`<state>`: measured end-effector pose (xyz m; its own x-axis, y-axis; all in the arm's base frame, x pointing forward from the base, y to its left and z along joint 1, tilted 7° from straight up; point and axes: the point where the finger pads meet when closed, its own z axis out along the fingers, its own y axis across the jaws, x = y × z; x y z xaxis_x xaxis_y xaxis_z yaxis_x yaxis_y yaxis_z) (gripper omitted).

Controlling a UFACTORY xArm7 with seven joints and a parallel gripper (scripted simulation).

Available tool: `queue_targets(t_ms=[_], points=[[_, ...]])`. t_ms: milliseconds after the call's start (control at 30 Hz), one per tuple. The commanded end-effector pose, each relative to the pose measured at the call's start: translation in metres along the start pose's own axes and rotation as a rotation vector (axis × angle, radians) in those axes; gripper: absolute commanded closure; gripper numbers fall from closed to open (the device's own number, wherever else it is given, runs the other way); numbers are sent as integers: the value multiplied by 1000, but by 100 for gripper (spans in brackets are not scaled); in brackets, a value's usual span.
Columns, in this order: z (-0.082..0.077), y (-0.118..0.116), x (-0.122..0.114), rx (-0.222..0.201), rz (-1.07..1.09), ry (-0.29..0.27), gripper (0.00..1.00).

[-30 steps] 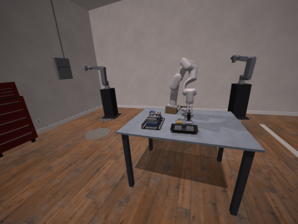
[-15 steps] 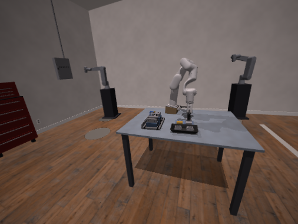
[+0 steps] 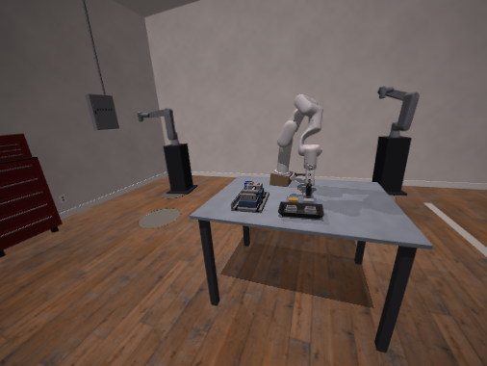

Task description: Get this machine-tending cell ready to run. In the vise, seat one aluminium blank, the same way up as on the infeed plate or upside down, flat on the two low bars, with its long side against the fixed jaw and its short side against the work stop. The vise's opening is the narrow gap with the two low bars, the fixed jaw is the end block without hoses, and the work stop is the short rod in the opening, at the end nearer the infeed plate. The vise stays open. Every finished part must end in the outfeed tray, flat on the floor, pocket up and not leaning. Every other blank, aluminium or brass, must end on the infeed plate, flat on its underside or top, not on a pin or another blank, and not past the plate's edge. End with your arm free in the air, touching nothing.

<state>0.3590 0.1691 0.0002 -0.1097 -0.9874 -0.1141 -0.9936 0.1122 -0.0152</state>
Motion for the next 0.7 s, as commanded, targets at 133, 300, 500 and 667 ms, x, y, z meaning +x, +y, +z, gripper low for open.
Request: queue_targets(t_ms=[133,300,500,667], points=[[-1,-1,-1,2,0,-2,31],[0,-1,-1,2,0,-2,31],[1,-1,-1,2,0,-2,31],[3,-1,-1,2,0,-2,31]])
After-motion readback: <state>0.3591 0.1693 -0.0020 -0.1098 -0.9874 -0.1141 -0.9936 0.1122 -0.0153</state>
